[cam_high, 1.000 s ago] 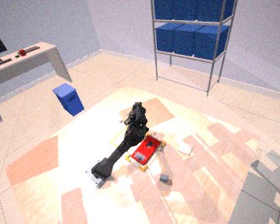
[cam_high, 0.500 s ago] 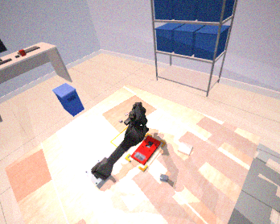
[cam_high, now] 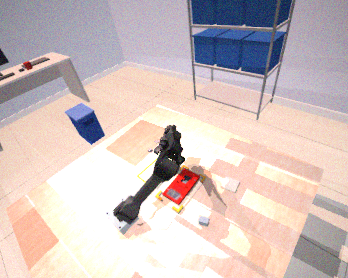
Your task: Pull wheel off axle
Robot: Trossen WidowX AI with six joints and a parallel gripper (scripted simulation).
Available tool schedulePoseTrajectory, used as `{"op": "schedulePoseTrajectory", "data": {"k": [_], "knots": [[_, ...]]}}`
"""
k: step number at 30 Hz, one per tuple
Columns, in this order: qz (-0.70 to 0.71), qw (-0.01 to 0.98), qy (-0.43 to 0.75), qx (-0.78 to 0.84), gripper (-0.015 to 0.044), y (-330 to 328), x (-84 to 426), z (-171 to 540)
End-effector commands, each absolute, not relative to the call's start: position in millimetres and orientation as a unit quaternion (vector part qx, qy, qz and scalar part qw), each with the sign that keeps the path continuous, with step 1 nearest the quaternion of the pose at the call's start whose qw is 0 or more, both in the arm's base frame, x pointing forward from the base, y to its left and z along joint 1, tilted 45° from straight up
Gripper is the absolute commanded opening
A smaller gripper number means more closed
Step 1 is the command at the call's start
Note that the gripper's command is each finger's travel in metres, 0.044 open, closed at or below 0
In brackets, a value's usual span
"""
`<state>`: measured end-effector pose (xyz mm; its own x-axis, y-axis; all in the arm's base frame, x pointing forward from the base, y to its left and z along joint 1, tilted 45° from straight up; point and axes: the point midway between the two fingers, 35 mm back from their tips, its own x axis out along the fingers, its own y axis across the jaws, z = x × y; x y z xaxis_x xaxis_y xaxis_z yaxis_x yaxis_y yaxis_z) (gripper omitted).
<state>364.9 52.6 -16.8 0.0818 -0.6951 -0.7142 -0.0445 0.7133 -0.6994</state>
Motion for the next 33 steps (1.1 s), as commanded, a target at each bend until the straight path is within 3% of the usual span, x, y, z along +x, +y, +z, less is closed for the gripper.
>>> {"op": "schedulePoseTrajectory", "data": {"k": [1, 33], "knots": [[-0.240, 0.676, 0.633, -0.291, 0.0000, 55.5, 364.7, -14.9], [-0.240, 0.676, 0.633, -0.292, 0.0000, 63.0, 363.7, -7.5]]}}
